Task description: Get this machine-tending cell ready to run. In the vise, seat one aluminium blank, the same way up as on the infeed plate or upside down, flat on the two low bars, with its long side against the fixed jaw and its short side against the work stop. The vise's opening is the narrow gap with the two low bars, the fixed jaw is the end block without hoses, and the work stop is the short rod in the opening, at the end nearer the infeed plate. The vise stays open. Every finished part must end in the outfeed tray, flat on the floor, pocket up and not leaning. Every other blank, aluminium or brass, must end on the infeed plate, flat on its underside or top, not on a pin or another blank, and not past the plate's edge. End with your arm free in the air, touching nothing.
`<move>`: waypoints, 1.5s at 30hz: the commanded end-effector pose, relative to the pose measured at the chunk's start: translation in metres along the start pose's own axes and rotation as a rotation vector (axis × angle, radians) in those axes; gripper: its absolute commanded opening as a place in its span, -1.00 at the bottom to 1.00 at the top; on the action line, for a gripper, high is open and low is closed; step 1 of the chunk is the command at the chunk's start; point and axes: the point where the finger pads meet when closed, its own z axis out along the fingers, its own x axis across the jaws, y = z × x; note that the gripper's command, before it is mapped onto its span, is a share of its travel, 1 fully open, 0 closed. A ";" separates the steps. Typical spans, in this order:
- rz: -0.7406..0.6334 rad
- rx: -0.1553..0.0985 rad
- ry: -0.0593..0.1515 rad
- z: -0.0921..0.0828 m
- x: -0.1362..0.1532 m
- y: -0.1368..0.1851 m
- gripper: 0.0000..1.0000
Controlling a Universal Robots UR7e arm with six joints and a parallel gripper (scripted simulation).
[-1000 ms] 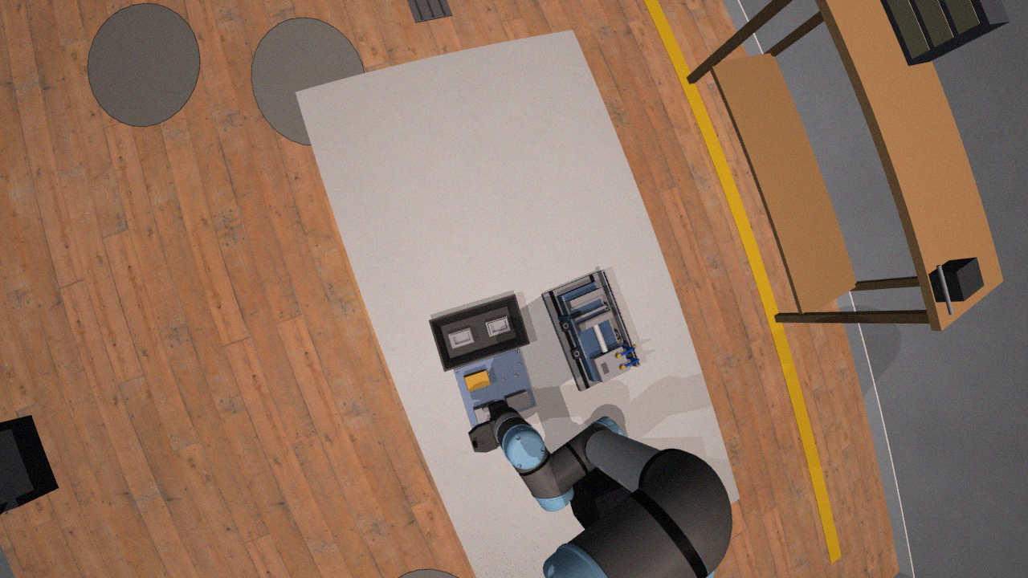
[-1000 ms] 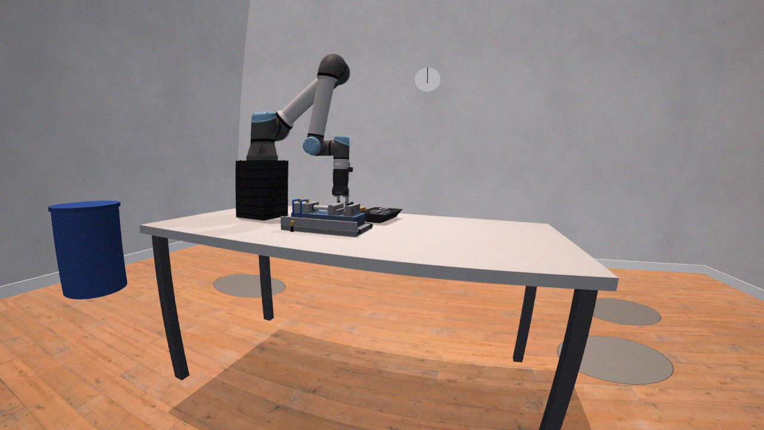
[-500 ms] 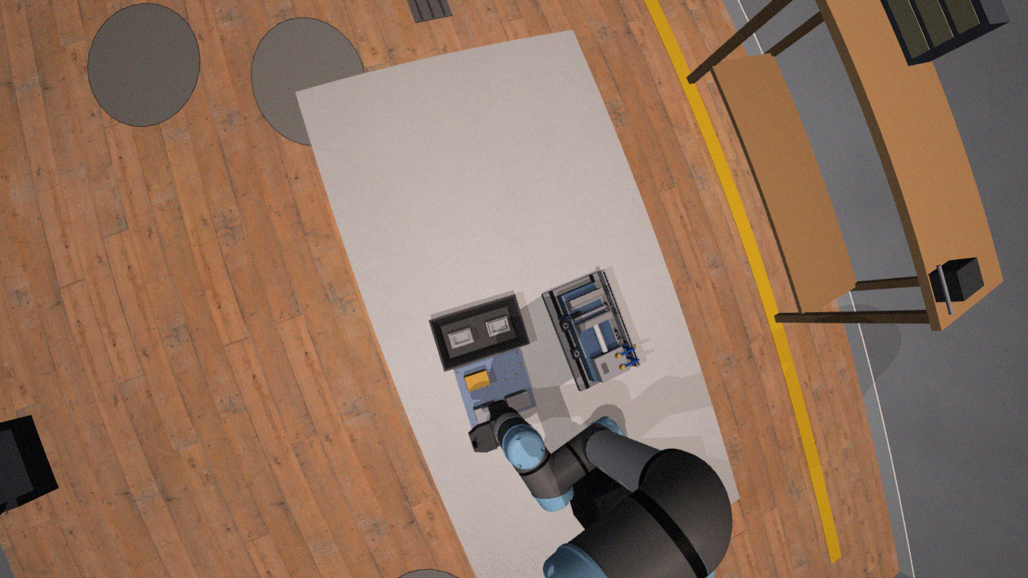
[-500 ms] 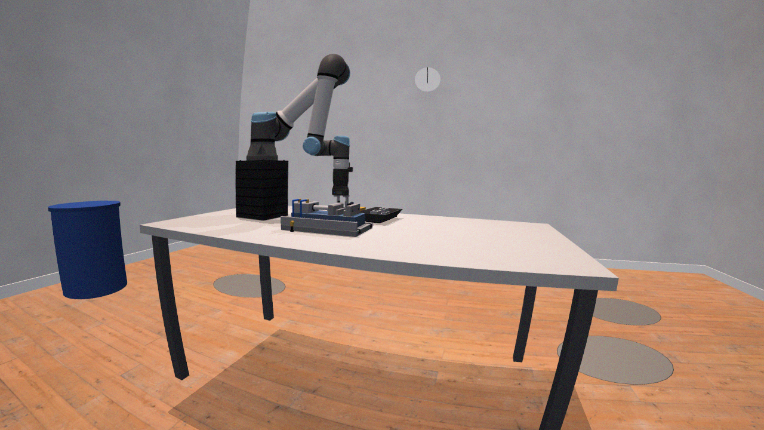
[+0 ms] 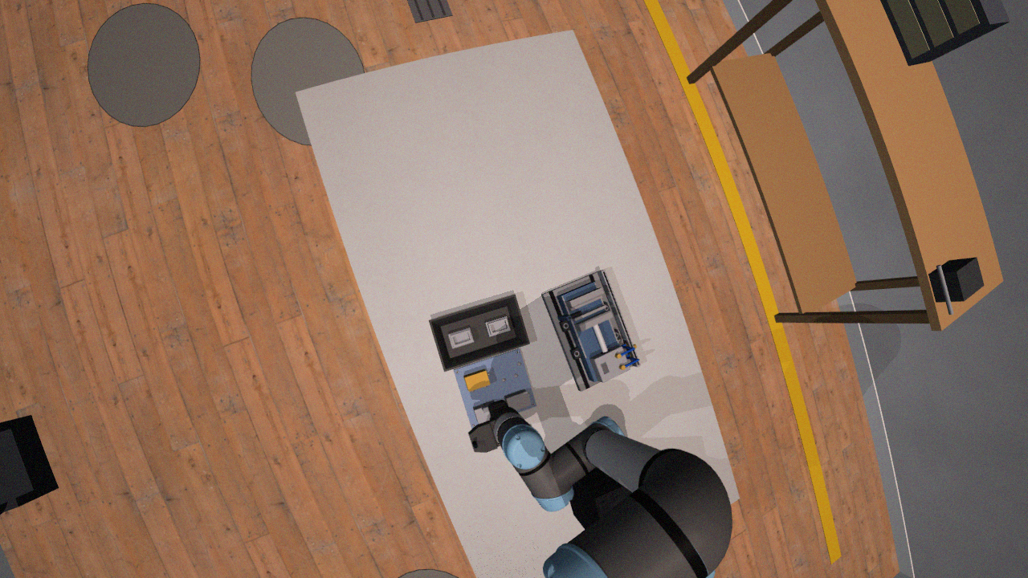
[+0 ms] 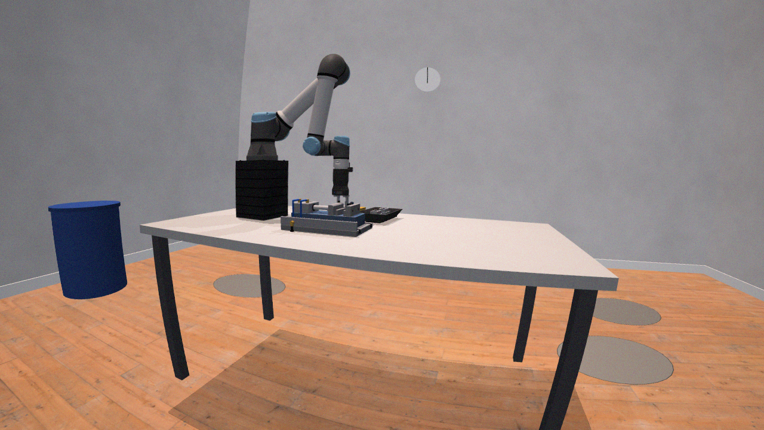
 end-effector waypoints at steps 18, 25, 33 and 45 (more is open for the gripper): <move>-0.001 0.000 0.001 -0.005 0.000 -0.001 -1.00; -0.001 0.000 0.001 -0.019 -0.001 0.000 -1.00; -0.001 0.000 0.001 -0.042 -0.001 0.000 -1.00; -0.001 0.000 0.001 -0.082 -0.001 0.000 -1.00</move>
